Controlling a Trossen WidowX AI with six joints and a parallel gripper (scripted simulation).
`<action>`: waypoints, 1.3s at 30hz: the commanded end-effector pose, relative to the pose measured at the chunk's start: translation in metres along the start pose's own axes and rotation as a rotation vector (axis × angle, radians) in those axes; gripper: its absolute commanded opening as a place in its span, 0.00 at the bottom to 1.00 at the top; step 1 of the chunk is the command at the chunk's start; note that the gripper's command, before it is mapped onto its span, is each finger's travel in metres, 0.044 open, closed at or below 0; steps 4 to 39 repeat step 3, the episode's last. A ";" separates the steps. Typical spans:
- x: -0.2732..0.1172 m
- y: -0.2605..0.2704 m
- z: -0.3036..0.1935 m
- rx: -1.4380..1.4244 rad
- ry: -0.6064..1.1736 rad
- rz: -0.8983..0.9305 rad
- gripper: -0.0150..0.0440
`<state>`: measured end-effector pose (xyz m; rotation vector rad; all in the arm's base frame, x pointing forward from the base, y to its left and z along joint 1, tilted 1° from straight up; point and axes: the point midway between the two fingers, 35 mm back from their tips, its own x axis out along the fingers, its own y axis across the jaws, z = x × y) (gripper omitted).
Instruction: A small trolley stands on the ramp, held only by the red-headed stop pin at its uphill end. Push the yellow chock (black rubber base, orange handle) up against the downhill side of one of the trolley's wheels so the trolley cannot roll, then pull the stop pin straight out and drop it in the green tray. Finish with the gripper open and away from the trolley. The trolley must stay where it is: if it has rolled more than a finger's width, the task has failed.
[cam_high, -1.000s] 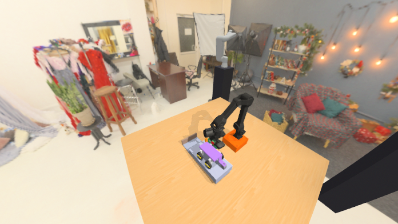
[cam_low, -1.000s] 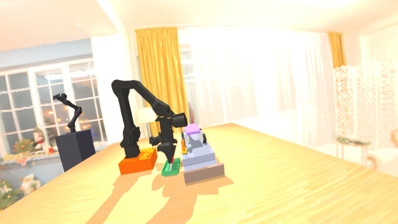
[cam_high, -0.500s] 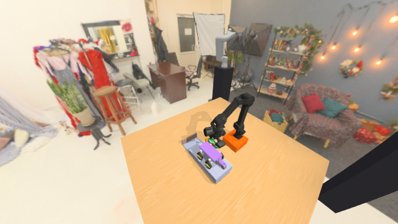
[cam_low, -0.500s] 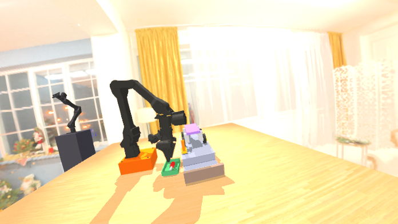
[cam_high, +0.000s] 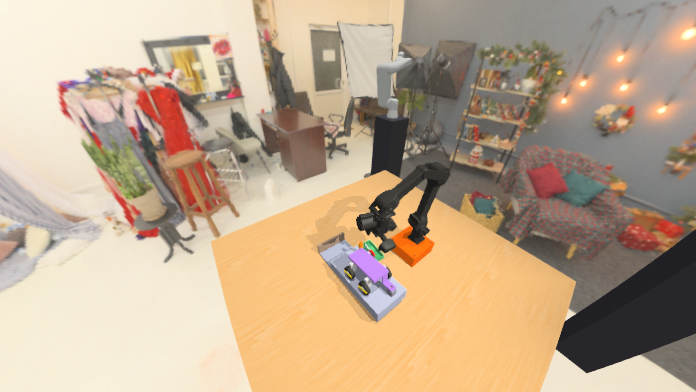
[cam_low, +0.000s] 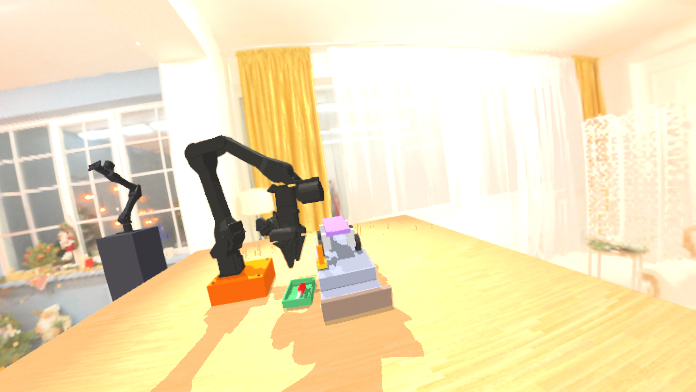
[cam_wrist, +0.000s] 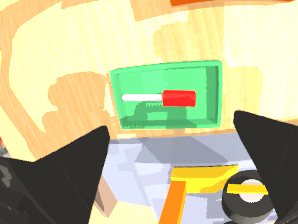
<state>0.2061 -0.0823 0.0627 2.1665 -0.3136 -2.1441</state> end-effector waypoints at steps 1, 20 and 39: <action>-0.014 0.002 -0.001 0.004 0.005 0.000 1.00; -0.020 0.003 -0.002 0.004 0.005 0.000 1.00; -0.020 0.003 -0.002 0.004 0.005 0.000 1.00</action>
